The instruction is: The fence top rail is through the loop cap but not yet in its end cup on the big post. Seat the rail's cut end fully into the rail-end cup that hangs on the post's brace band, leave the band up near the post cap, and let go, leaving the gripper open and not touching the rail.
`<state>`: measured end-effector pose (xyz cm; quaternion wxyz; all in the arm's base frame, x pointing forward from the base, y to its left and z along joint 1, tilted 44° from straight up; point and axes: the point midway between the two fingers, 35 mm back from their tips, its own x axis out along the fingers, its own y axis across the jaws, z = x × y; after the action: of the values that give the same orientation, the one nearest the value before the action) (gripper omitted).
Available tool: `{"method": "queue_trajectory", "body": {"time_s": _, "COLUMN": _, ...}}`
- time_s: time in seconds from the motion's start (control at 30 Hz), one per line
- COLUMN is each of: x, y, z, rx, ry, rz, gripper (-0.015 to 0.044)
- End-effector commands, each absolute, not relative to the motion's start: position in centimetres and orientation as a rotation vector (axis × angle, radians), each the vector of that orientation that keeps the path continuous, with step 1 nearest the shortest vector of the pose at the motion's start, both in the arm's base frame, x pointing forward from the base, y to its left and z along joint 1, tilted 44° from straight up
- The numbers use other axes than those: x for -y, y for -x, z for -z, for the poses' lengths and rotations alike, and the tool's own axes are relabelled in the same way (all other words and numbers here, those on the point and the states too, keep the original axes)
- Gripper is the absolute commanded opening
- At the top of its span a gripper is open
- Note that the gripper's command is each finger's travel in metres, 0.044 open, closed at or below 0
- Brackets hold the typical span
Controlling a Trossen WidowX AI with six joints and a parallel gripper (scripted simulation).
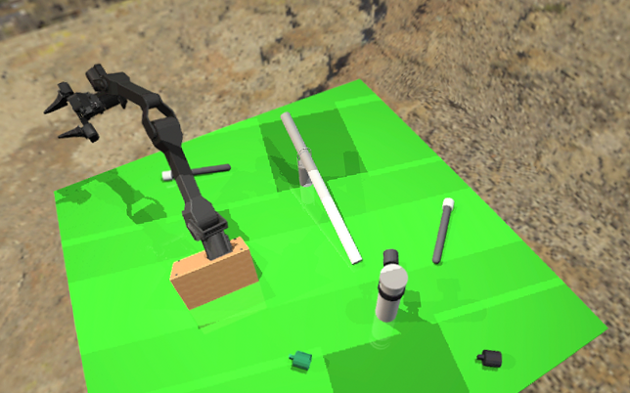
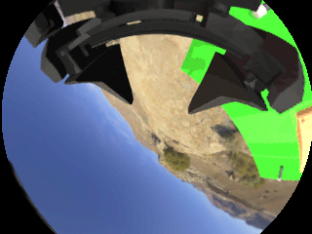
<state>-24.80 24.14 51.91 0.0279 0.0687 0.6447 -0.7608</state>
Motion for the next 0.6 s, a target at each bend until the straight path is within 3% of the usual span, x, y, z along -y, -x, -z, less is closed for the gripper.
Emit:
{"method": "queue_trajectory", "body": {"time_s": 0.0, "x": -24.2, "y": 24.8, "z": -51.9, "rx": -1.991, "ry": -0.215, "rz": 2.351, "gripper": 0.0426}}
{"method": "queue_trajectory", "body": {"time_s": 0.27, "x": -28.9, "y": 20.6, "z": -51.2, "rx": -2.032, "ry": -0.450, "rz": 2.484, "gripper": 0.0440}}
{"method": "queue_trajectory", "body": {"time_s": 0.57, "x": -35.0, "y": 11.5, "z": -50.0, "rx": -2.065, "ry": -0.886, "rz": 2.692, "gripper": 0.0440}}
